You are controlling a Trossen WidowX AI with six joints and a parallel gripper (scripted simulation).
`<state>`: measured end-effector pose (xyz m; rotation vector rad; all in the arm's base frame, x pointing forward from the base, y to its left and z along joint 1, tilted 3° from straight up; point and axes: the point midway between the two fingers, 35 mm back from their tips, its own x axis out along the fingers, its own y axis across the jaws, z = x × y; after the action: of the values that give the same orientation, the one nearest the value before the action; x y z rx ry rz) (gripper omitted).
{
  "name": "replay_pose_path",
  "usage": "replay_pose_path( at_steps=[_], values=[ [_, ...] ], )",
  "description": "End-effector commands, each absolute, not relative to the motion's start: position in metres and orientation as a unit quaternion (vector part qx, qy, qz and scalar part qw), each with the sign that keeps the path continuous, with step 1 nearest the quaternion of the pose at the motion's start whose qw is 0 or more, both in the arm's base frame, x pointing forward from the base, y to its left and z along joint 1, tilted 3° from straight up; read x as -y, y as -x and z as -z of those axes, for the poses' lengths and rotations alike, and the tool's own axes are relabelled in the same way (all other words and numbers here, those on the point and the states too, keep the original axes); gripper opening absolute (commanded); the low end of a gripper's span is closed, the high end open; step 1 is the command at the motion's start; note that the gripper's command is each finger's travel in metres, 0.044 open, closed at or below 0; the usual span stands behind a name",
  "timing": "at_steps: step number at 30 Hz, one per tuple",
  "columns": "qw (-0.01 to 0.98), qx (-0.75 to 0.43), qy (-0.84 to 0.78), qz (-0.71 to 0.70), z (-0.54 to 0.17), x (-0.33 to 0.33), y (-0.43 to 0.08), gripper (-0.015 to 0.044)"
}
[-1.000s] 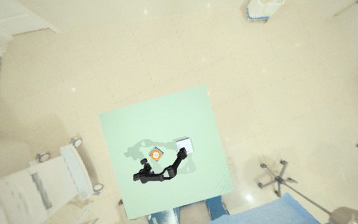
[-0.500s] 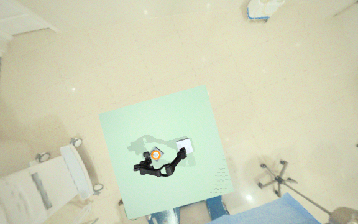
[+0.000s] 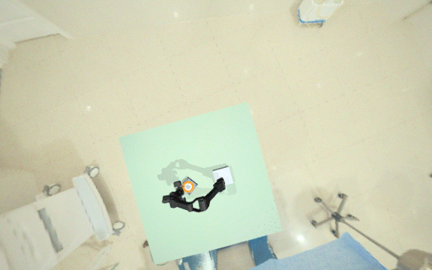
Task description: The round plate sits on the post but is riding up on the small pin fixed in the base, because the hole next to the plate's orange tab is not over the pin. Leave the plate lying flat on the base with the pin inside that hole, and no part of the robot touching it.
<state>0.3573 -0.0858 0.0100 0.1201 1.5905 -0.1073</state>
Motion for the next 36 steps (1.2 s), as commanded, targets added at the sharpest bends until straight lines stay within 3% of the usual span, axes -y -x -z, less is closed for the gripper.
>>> replay_pose_path(
  at_steps=[1, 36],
  values=[
    [0.696, -0.715, -0.053, 0.052, -0.009, 0.094, -0.353, 0.0000],
    [0.695, -0.715, -0.052, 0.053, -0.010, 0.111, -0.340, 0.0000]
  ],
)
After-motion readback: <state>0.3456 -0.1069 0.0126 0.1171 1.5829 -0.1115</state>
